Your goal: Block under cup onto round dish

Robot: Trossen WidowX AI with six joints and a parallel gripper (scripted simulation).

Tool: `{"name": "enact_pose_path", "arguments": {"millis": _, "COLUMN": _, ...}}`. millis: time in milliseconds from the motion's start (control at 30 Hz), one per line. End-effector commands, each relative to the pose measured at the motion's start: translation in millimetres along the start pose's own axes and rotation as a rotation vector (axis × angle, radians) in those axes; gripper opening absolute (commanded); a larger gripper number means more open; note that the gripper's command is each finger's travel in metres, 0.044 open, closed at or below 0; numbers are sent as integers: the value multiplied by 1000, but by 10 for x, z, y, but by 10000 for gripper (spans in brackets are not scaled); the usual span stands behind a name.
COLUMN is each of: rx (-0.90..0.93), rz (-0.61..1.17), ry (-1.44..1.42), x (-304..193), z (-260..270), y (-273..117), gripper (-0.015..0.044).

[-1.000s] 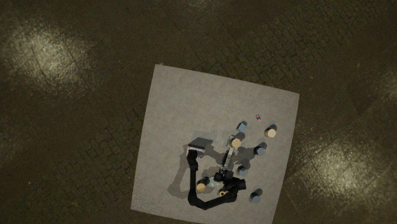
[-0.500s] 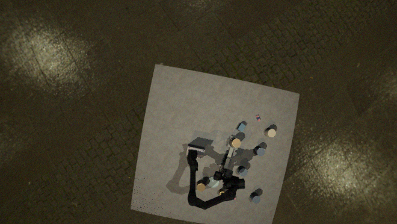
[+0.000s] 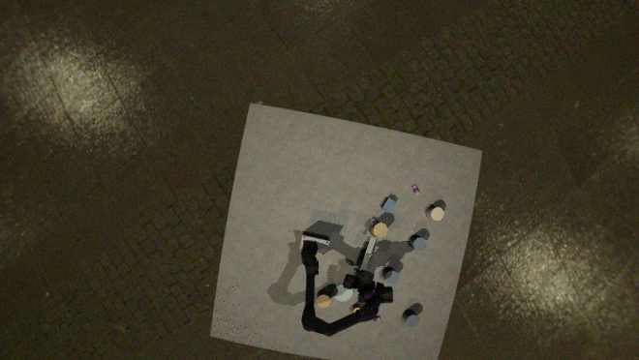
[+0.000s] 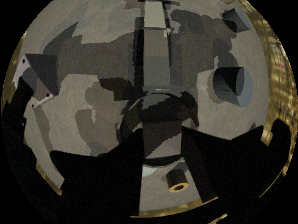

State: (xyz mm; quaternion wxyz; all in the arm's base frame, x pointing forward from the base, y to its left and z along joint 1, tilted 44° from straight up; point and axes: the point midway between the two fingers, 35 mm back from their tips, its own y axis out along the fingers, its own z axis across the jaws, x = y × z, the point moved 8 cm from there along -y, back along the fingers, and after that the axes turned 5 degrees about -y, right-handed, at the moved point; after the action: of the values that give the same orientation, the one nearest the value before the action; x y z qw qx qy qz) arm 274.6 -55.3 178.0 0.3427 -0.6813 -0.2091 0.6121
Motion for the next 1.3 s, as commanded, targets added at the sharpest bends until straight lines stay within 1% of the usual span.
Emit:
{"name": "enact_pose_path", "arguments": {"millis": 0, "rx": -2, "rz": 3, "ry": -5, "x": 0, "z": 2, "y": 4, "gripper": 122}}
{"name": "enact_pose_path", "arguments": {"millis": 67, "rx": -2, "rz": 3, "ry": -5, "x": 0, "z": 2, "y": 4, "gripper": 108}}
{"name": "enact_pose_path", "arguments": {"millis": 200, "rx": -10, "rz": 0, "ry": -15, "x": 1, "z": -3, "y": -83, "gripper": 3}}
{"name": "enact_pose_path", "arguments": {"millis": 700, "rx": -80, "rz": -17, "ry": -116, "x": -15, "z": 89, "y": -925, "gripper": 0}}
{"name": "enact_pose_path", "arguments": {"millis": 833, "rx": -79, "rz": -18, "ry": -115, "x": -43, "z": 91, "y": -912, "gripper": 0}}
{"name": "enact_pose_path", "arguments": {"millis": 1267, "rx": -51, "rz": -29, "ry": -71, "x": -545, "z": 164, "y": -487, "gripper": 0}}
